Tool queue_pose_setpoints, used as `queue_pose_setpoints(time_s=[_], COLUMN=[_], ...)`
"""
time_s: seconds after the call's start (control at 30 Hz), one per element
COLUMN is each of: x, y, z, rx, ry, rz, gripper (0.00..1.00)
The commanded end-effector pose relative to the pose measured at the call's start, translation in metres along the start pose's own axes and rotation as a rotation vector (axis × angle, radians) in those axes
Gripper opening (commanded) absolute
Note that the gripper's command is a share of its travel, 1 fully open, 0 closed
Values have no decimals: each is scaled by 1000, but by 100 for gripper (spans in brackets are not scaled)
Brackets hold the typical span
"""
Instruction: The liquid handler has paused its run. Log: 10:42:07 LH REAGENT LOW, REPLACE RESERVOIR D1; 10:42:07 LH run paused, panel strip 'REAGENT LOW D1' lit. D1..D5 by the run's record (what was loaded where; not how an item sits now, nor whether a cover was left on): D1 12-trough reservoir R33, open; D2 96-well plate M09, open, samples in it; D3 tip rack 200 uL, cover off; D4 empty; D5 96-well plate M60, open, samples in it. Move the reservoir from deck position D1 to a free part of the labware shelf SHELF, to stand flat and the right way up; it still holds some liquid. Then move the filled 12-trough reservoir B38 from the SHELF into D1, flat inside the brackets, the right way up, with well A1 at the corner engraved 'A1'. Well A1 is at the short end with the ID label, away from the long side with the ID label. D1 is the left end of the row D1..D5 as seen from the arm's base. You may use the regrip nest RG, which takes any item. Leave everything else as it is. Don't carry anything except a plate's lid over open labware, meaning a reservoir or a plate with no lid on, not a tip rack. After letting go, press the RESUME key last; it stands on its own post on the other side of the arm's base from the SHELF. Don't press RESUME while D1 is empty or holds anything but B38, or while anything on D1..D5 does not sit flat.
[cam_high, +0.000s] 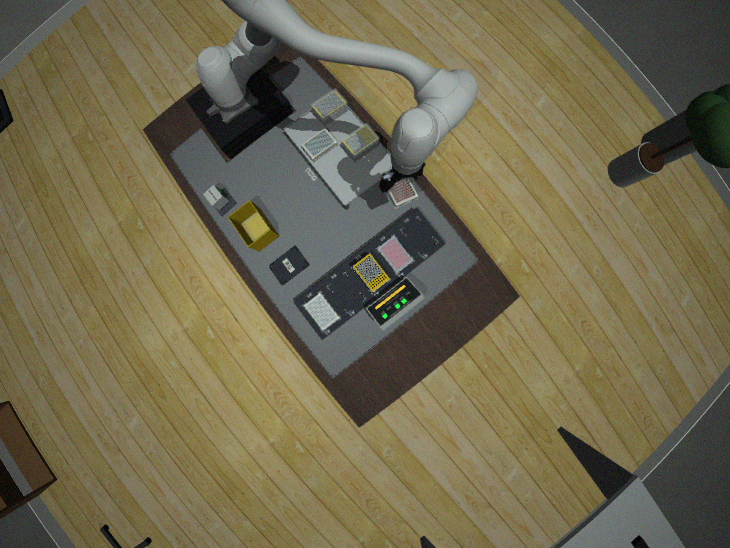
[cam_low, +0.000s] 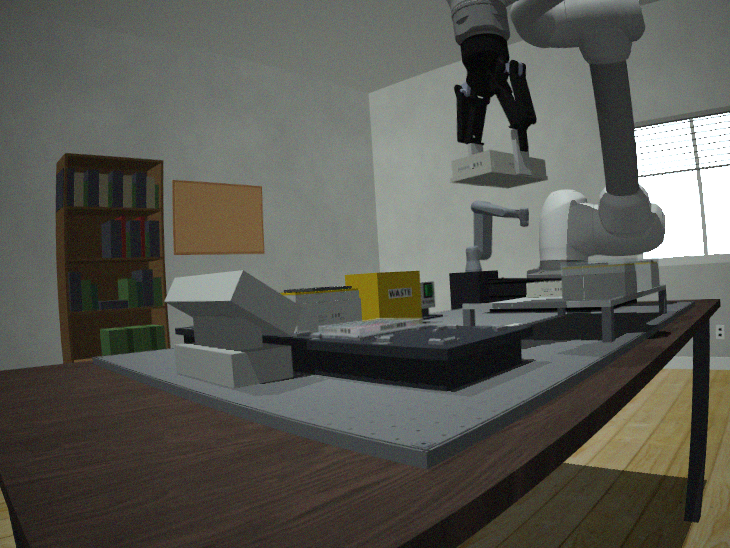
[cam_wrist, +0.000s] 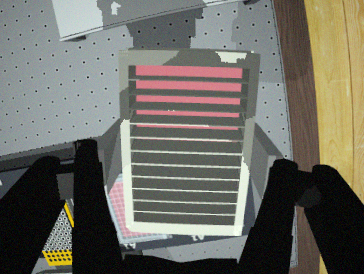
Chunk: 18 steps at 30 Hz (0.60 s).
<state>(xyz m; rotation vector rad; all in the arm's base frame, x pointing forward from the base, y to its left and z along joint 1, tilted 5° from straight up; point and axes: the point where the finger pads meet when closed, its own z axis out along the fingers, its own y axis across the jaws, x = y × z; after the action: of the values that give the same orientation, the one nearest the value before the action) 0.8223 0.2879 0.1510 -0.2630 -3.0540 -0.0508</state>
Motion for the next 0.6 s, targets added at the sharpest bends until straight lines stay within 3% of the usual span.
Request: queue_pose_setpoints(time_s=[0.0,0.57], x=[0,0], y=[0,0], z=[0,0], rx=[0,0], ry=[0,0], rz=[78,378], gripper=[0,0])
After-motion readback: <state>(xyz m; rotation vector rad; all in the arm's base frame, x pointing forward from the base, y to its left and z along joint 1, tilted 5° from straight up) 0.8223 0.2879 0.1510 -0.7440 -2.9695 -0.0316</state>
